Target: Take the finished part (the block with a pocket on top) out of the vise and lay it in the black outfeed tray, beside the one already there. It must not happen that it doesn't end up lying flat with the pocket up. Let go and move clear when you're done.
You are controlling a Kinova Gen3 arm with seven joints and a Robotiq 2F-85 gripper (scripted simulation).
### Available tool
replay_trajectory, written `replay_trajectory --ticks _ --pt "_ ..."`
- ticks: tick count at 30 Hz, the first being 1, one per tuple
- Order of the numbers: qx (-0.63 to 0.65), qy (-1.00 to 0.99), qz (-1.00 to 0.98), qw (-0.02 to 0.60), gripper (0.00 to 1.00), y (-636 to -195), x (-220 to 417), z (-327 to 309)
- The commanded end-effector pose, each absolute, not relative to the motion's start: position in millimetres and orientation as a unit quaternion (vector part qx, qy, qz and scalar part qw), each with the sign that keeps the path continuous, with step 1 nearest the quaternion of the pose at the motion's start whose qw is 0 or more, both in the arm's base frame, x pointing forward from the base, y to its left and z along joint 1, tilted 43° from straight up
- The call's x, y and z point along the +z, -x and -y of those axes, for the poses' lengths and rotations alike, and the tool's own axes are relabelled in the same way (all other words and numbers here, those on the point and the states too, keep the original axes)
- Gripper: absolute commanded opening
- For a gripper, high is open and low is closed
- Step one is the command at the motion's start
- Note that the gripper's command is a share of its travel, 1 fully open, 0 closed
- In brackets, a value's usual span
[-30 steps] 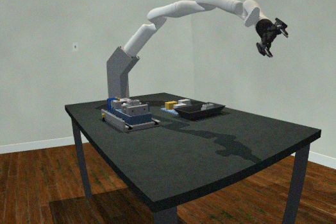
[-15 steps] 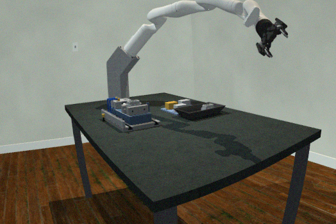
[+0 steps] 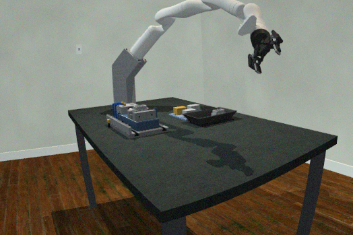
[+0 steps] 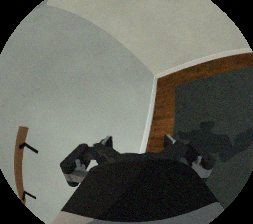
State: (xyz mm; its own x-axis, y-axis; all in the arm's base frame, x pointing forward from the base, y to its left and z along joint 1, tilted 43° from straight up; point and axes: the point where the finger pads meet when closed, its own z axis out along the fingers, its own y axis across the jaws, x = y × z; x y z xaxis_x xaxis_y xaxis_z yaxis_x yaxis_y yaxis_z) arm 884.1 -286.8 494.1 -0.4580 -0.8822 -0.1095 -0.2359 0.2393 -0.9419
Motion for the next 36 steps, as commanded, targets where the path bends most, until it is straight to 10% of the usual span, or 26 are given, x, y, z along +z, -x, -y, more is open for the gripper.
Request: replay_trajectory --ticks 1,36 --pt "-0.466 0.396 -0.724 0.321 1.00 -875 463 315" --pt "-0.382 0.441 -0.774 0.244 1.00 -818 293 383"
